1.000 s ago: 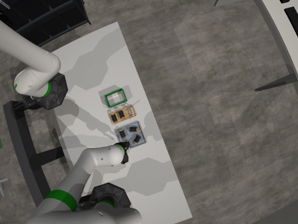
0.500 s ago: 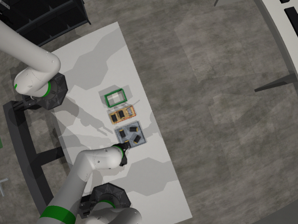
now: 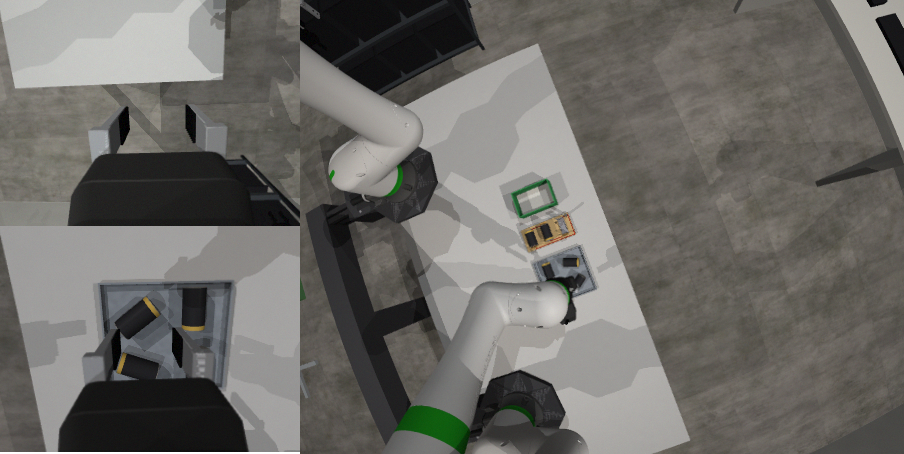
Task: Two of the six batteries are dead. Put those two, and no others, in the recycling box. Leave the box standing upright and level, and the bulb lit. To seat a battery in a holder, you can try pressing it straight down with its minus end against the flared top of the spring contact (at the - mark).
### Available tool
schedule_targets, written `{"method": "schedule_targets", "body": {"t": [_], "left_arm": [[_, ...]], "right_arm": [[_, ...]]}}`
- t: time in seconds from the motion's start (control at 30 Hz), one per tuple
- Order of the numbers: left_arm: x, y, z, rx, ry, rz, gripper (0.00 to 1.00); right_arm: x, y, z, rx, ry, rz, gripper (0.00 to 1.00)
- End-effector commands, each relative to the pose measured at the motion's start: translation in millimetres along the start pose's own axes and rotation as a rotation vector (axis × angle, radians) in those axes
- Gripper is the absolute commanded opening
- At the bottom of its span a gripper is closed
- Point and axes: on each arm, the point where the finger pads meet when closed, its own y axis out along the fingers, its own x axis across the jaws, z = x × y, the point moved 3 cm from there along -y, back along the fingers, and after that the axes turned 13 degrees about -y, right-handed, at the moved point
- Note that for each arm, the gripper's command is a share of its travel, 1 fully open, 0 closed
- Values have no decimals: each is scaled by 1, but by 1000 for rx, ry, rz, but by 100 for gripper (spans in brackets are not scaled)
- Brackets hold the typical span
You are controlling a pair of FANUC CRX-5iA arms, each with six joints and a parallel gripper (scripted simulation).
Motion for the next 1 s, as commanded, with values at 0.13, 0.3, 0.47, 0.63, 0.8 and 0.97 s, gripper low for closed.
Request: {"method": "schedule_targets", "body": {"t": [0.13,0.3,0.47,0.63,0.8,0.97], "left_arm": [[0,-1,0,-2,0,1,100],[0,-1,0,-2,0,1,100],[0,-1,0,-2,0,1,100],[0,-1,0,-2,0,1,100],[0,-1,0,-2,0,1,100],[0,-1,0,-2,0,1,100]], "right_arm": [[-23,2,-4,-3,-2,-13,90],[-23,2,-4,-2,28,-13,90],[-23,2,-4,-1,178,-13,90],[-23,2,-4,0,432,-13,90],[-23,2,-4,1,598,-13,90],[-23,2,-4,3,818,-13,90]]}}
